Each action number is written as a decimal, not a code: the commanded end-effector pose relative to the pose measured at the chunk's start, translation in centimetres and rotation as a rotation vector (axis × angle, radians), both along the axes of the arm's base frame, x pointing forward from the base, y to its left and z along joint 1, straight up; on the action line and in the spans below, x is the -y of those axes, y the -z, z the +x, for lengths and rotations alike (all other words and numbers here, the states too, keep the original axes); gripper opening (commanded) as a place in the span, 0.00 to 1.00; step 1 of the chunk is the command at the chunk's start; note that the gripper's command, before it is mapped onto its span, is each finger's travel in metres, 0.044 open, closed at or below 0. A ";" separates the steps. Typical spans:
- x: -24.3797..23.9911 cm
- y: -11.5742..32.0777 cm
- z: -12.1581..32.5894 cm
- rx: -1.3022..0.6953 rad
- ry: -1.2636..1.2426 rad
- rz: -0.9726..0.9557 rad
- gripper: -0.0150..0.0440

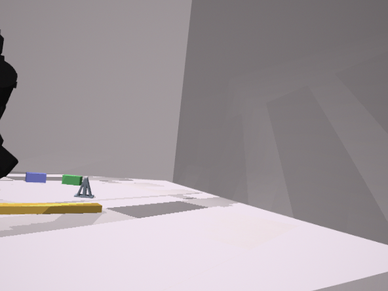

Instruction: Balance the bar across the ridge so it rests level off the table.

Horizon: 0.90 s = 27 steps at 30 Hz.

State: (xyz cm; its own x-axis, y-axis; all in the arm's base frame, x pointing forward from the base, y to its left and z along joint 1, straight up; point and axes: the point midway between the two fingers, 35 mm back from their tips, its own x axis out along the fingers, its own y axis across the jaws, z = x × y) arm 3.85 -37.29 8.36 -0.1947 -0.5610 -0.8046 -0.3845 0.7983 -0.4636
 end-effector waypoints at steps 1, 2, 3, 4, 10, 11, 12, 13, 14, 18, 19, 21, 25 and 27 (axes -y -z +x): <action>-1.2 -0.3 2.2 0.065 -0.001 0.039 0.79; -1.6 -0.3 2.8 0.081 -0.001 0.054 0.79; -2.0 -0.4 3.4 0.096 0.000 0.069 0.79; -2.5 -0.4 3.9 0.111 0.001 0.085 0.79; -5.4 -0.6 7.0 0.187 0.015 0.186 0.79; -5.9 -0.7 7.5 0.198 0.019 0.203 0.79; -6.5 -0.8 7.9 0.208 0.023 0.221 0.79; -7.0 -0.9 8.4 0.218 0.028 0.239 0.79; -7.6 -0.9 8.8 0.227 0.033 0.257 0.79; -10.0 -1.4 10.3 0.257 0.057 0.331 0.79; -10.6 -1.5 10.6 0.263 0.064 0.350 0.79; -11.9 -1.7 11.2 0.272 0.079 0.388 0.79; -14.4 -2.4 12.3 0.284 0.114 0.462 0.79; -15.7 -2.7 12.7 0.285 0.134 0.499 0.79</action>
State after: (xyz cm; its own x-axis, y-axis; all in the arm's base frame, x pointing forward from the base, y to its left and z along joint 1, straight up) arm 15.91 -23.11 10.36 0.0185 -0.1280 -0.9916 -0.2035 0.9705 -0.1291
